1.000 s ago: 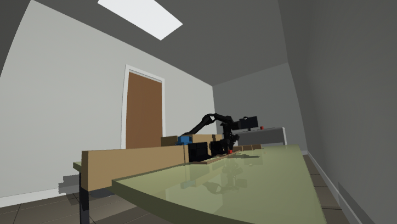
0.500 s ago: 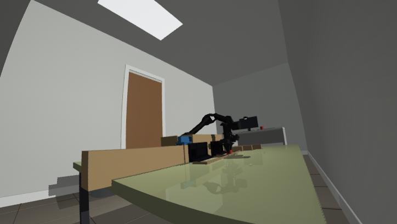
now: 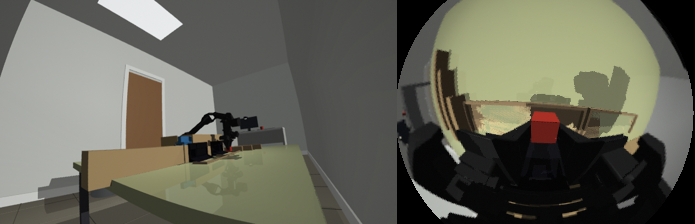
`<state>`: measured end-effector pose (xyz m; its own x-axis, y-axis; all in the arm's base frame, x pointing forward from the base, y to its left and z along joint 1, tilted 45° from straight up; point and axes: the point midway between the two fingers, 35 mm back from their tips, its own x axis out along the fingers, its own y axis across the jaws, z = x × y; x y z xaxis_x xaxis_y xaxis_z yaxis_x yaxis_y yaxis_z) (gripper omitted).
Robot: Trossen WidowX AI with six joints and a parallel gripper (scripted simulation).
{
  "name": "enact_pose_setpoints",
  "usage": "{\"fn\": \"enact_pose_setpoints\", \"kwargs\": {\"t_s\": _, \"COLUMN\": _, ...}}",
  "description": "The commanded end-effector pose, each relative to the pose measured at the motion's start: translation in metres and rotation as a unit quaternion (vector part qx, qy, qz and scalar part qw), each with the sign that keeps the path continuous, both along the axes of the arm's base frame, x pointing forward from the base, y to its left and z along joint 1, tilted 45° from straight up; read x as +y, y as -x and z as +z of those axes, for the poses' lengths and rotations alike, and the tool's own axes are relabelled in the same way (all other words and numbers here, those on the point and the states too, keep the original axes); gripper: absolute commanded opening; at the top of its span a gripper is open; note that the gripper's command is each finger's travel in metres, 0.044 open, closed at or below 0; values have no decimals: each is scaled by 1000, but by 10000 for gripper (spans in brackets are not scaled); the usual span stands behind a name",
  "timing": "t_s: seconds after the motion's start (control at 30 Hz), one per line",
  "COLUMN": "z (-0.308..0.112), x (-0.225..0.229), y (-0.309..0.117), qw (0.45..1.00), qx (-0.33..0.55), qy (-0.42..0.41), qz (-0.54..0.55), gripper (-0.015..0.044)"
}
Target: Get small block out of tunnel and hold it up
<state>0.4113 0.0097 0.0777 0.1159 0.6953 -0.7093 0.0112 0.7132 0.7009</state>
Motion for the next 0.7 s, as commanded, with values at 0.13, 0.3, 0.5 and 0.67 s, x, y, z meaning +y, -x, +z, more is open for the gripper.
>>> {"fn": "enact_pose_setpoints", "kwargs": {"t_s": 0.13, "z": 26, "x": -27, "y": 5, "qw": 1000, "qx": -2, "qy": 0, "qz": -2, "gripper": 0}}
{"fn": "enact_pose_setpoints", "kwargs": {"t_s": 0.3, "z": 30, "x": -46, "y": 2, "qw": 998, "qx": -38, "qy": -6, "qz": -44, "gripper": 0}}
{"fn": "enact_pose_setpoints", "kwargs": {"t_s": 0.5, "z": 66, "x": -127, "y": 17, "qw": 967, "qx": -180, "qy": -10, "qz": -178, "gripper": 0}}
{"fn": "enact_pose_setpoints", "kwargs": {"t_s": 0.67, "z": 67, "x": -130, "y": 18, "qw": 966, "qx": -184, "qy": -9, "qz": -181, "gripper": 0}}
